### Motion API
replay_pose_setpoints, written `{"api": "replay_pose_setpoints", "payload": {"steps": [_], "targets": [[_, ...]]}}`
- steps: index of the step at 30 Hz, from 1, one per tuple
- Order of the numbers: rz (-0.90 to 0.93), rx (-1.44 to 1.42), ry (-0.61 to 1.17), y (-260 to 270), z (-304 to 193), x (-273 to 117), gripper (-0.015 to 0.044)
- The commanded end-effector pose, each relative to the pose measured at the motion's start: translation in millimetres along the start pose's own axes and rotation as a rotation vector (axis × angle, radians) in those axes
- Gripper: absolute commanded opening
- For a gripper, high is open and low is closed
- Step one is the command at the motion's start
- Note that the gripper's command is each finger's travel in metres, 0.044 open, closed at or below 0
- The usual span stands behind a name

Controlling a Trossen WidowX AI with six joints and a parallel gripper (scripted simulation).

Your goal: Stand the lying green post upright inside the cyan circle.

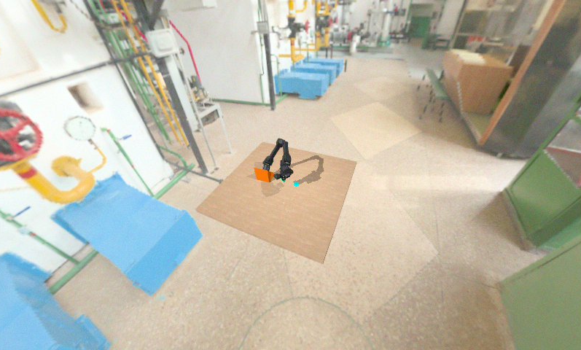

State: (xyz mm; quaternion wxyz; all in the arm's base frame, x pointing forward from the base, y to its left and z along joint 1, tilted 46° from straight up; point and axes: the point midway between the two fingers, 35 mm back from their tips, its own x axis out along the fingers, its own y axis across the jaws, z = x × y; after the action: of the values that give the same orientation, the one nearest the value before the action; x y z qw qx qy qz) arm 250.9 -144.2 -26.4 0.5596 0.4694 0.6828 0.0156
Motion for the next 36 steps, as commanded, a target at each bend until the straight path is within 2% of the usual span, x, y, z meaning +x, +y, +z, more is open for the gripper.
{"api": "replay_pose_setpoints", "payload": {"steps": [1, 36], "targets": [[0.005, -0.011, -0.008, 11.6, 2.9, -3.3, 0.0023], [0.046, -0.122, -0.006, 101.0, 0.2, -11.4, 0.0023]]}}
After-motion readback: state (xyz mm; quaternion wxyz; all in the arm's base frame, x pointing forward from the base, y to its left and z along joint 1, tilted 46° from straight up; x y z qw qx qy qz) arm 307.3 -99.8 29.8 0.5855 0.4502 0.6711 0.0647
